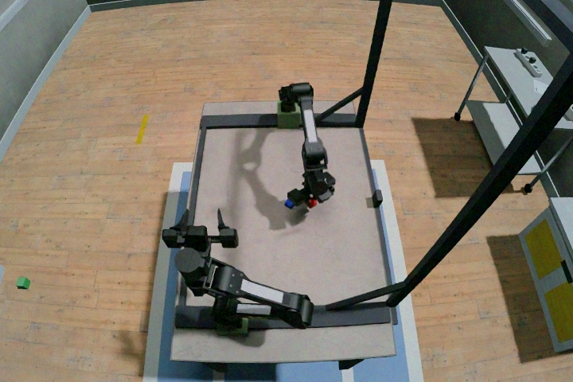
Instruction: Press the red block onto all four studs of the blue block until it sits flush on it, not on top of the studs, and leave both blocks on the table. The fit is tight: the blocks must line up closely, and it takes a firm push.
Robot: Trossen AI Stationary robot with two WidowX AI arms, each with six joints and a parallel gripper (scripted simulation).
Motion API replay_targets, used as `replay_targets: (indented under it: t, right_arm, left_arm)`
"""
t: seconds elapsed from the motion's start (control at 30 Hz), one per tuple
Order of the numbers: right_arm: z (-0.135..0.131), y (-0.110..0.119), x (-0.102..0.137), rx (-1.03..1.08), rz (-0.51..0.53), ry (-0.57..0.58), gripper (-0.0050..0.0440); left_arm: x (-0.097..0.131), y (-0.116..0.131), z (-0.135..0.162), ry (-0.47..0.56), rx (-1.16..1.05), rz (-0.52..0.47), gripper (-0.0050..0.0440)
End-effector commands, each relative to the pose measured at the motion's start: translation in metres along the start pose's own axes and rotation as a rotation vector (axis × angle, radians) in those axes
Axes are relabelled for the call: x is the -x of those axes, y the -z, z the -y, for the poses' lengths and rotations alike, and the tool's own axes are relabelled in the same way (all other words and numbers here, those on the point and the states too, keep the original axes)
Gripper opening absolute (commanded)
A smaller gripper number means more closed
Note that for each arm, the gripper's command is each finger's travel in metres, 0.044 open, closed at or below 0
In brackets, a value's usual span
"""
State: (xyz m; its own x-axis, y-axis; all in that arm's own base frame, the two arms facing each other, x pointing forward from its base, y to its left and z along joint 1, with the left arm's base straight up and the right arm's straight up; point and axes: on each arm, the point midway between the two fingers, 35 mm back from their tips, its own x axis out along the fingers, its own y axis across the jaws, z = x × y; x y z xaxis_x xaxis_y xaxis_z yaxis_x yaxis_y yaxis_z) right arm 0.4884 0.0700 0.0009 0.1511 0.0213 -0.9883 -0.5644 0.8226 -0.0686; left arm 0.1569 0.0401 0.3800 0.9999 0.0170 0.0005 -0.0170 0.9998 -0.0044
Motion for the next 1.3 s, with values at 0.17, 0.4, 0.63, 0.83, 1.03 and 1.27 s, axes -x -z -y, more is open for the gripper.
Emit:
replay_targets:
  t: [0.17, 0.4, 0.63, 0.83, 1.03, 1.27]
  right_arm:
    - [0.009, -0.018, 0.090, 0.004, 0.065, 0.035, -0.0020]
    - [0.014, -0.011, 0.081, 0.004, 0.055, 0.027, -0.0050]
    - [0.043, 0.037, 0.045, 0.005, 0.055, 0.029, -0.0050]
    - [0.052, 0.061, 0.029, 0.005, 0.054, 0.030, -0.0050]
    - [0.051, 0.061, 0.029, 0.008, 0.055, 0.030, -0.0050]
    - [0.050, 0.066, 0.006, 0.161, 0.039, -0.015, -0.0050]
  left_arm:
    - [0.000, -0.001, -0.002, 0.003, -0.004, 0.000, 0.0400]
    - [0.000, -0.001, -0.002, 0.003, -0.004, 0.000, 0.0400]
    - [0.000, -0.001, -0.002, 0.003, -0.004, 0.000, 0.0400]
    - [0.000, -0.001, -0.002, 0.003, -0.004, 0.000, 0.0400]
    - [0.000, -0.001, -0.002, 0.003, -0.004, 0.000, 0.0400]
    - [0.000, -0.001, -0.002, 0.003, -0.004, 0.000, 0.0400]
